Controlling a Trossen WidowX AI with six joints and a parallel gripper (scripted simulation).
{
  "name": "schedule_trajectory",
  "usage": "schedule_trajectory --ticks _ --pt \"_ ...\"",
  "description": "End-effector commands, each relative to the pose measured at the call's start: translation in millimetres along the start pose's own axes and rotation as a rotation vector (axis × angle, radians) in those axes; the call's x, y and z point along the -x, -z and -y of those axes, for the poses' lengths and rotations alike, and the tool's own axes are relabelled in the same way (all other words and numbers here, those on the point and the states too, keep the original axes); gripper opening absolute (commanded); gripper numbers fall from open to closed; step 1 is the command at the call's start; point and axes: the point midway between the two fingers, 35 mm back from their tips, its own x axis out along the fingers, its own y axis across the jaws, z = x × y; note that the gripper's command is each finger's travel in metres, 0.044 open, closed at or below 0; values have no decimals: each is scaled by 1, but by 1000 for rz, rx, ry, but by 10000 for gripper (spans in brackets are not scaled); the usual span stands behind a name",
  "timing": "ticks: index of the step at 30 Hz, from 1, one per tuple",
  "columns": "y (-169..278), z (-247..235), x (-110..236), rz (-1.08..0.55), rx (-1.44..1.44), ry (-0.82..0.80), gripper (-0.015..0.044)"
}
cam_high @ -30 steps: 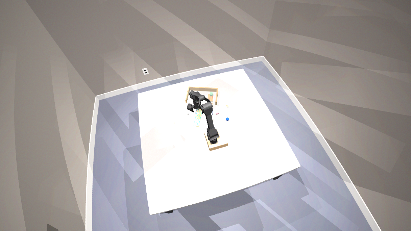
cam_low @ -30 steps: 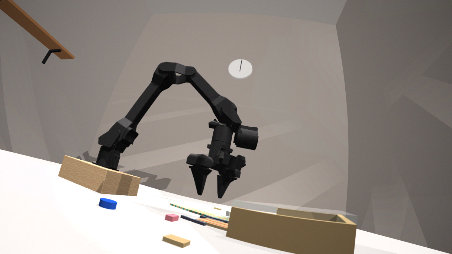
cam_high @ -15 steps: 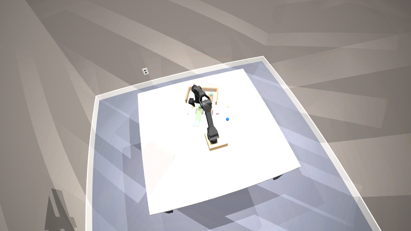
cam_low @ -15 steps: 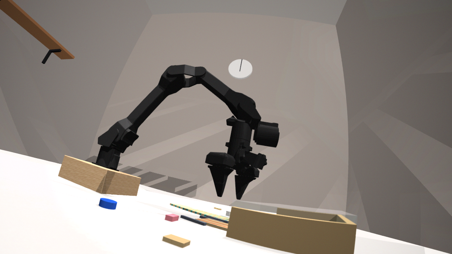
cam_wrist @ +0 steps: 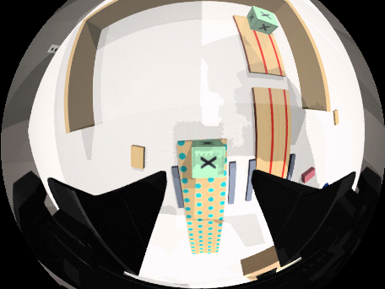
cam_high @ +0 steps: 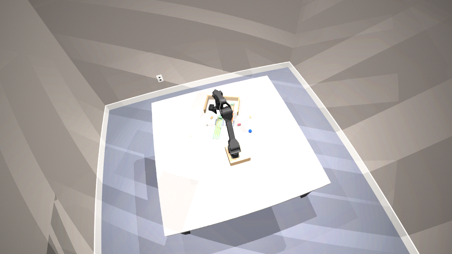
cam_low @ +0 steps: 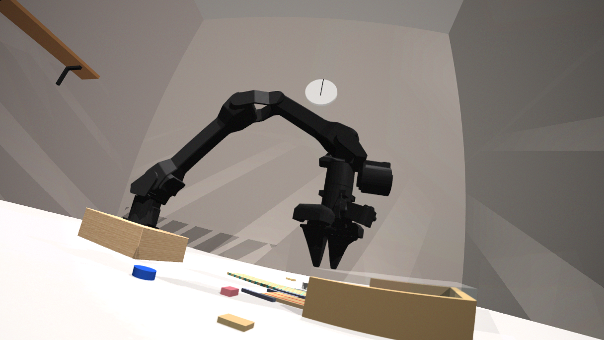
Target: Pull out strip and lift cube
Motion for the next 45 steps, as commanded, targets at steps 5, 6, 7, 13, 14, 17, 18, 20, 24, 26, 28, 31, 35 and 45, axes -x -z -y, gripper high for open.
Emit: schedule_trajectory --ticks 5,6,7,13,14,17,18,20,24,26,28,31,35,45 --pt "-1 -1 -13 -3 5 -2 250" --pt "-1 -1 -15 -3 5 -2 250" --pt "-1 -1 -17 -3 5 -2 250" --pt "-1 -1 -26 -3 5 -2 250" --pt "-1 -1 -28 -3 5 -2 250" --pt "-1 0 -33 -3 5 -2 250" --pt "-1 0 -35 -3 5 -2 250" --pt "-1 0 -38 -3 5 -2 250" --pt "0 0 -44 -3 5 -2 250" --pt "0 0 -47 -3 5 -2 250" --pt "0 0 -50 -3 5 -2 250" --pt "0 0 -51 -3 5 -2 250" --pt "-1 0 -49 -1 0 0 145" --pt "1 1 -47 -1 0 0 0"
